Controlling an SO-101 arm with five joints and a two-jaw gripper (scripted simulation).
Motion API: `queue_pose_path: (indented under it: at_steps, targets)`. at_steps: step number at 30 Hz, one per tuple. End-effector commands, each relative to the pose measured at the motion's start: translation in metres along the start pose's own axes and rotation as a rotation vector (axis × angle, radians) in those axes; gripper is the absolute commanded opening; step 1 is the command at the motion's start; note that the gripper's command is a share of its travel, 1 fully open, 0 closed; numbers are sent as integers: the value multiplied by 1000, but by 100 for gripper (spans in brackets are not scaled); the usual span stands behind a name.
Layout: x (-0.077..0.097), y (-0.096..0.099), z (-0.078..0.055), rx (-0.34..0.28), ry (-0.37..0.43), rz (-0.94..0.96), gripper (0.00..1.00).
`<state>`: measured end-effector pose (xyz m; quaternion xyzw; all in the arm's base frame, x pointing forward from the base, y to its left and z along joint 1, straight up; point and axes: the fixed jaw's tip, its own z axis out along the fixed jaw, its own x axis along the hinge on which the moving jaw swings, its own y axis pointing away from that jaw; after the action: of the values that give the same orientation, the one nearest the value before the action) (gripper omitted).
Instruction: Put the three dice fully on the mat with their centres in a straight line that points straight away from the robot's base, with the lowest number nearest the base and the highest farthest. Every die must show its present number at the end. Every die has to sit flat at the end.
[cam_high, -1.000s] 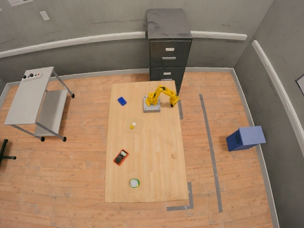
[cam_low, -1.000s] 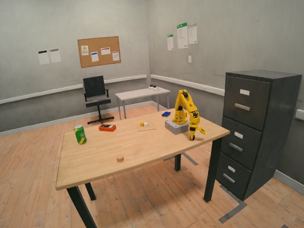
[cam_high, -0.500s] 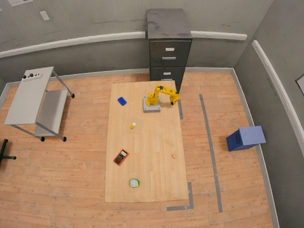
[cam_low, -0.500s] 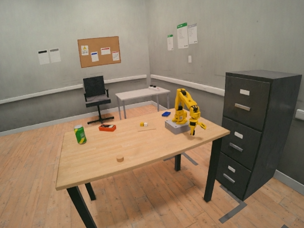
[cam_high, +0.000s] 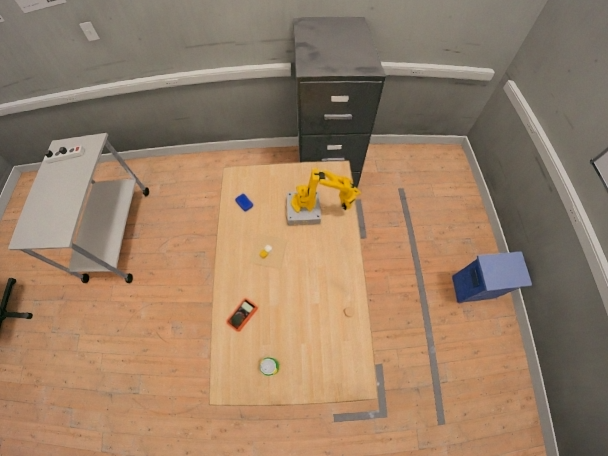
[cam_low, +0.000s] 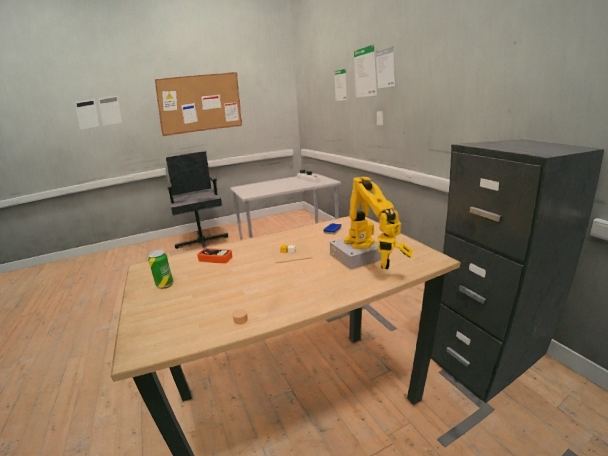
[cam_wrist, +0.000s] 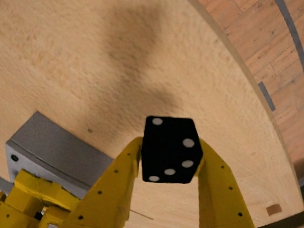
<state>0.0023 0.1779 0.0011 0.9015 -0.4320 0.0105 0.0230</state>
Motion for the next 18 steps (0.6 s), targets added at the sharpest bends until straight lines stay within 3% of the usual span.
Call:
queue_pose_path:
  at_steps: [1,12,18]
  targets:
    - [-4,-1,-5,16,-20,1,0]
    - [-3,-3,-5,16,-21,10,0]
    - [7,-15,-4,13,-22,96,0]
